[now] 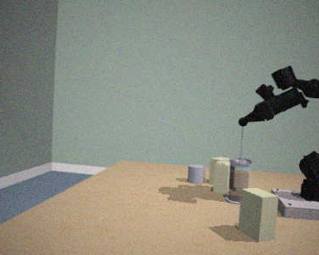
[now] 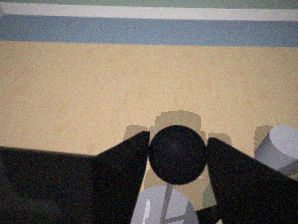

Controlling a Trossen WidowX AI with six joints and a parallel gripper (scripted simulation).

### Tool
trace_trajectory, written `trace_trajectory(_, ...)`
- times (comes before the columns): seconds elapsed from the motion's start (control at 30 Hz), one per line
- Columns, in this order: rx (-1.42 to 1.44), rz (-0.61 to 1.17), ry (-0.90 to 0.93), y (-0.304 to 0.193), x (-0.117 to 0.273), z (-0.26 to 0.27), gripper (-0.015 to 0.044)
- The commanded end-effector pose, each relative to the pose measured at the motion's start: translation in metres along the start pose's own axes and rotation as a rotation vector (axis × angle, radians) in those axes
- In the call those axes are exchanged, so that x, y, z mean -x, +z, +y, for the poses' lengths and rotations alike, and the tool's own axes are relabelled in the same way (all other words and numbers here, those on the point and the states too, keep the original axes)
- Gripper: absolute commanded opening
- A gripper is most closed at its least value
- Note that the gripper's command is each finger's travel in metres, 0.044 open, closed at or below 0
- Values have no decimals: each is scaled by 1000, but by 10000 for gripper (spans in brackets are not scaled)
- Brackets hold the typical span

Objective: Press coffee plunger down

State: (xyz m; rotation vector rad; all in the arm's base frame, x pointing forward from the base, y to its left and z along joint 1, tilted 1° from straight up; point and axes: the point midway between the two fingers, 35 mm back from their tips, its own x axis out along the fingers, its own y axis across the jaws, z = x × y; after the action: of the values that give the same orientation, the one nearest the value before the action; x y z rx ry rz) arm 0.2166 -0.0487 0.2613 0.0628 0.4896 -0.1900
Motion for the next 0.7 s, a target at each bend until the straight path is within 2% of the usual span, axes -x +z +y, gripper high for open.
trace_trajectory(0.0, -5, 23, -1, -11, -7, 0, 129)
trace_trajectory(0.67, -5, 23, -1, -38, -23, 0, 129)
